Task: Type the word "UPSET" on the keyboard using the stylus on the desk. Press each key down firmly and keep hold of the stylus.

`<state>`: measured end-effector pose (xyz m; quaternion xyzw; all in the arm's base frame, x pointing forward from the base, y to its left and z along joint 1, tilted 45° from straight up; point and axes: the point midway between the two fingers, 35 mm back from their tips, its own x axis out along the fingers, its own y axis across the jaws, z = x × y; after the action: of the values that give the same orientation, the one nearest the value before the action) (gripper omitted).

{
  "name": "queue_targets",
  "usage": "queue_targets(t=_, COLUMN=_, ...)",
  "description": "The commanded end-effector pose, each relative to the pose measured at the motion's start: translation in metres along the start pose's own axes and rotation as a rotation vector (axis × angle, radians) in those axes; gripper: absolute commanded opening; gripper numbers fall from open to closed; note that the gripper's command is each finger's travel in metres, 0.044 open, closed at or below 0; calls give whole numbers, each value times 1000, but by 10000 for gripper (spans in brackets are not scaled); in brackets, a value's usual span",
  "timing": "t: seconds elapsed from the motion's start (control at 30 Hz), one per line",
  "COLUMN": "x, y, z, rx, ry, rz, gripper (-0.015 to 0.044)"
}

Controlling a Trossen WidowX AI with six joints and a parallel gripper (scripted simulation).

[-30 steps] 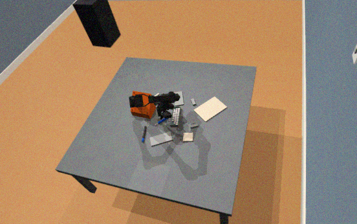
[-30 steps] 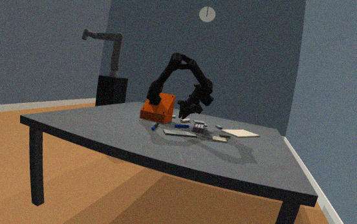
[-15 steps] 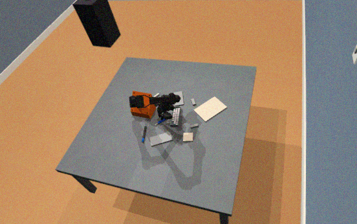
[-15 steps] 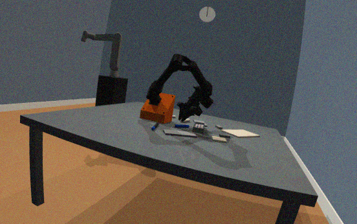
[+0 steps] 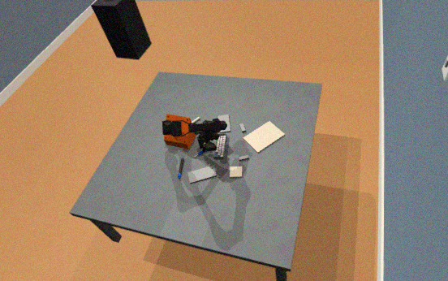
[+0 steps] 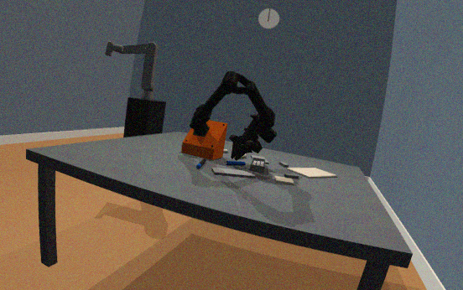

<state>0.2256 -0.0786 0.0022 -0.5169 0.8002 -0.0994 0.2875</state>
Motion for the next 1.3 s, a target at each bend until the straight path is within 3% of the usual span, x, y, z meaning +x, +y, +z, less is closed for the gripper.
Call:
queue_targets(t=0.0, x=4, y=1, z=1, rx=-13, ry=5, rz=-5, gripper=150)
queue_targets(t=0.77, x=19, y=1, z=10, rx=-12, ry=6, rz=-5, gripper=150)
queue_targets(t=0.93, x=17, y=0, z=10, rx=-1, ry=2, rz=-1, gripper=19)
queue_targets(t=1.27, x=16, y=0, z=9, rx=-2, ry=2, rz=-1, gripper=0)
